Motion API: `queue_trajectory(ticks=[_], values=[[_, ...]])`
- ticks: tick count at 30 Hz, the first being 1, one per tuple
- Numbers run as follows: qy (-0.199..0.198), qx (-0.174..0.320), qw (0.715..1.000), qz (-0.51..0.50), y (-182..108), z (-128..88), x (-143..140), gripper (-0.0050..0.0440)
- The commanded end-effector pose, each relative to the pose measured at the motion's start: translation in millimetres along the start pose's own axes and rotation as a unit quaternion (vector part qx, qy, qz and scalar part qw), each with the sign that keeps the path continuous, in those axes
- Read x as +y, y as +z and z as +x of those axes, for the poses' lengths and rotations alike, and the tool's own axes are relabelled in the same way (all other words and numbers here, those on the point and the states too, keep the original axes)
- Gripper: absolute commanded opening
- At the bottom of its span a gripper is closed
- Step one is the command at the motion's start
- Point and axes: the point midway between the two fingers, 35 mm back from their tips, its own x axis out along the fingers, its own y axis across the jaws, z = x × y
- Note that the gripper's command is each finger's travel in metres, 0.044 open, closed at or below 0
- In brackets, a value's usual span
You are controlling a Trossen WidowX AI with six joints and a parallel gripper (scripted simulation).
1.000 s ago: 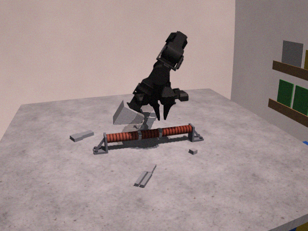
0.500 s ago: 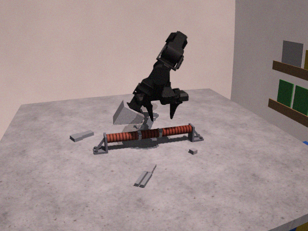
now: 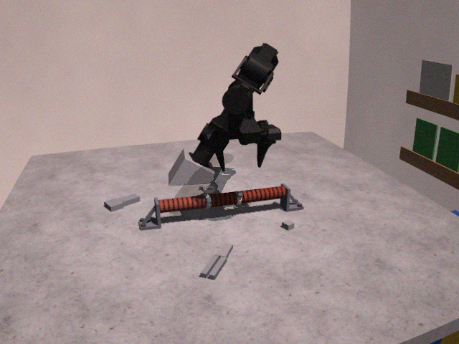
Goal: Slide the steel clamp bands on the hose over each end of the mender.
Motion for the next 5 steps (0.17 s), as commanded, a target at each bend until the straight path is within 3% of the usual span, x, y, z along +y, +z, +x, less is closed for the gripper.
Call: queue_trajectory(ticks=[1,5], values=[[-0.002,0.003,1.000,-0.002,0.2,-3.2,-0.2,0.0440],[-0.002,0.003,1.000,-0.002,0.2,-3.2,-0.2,0.0440]])
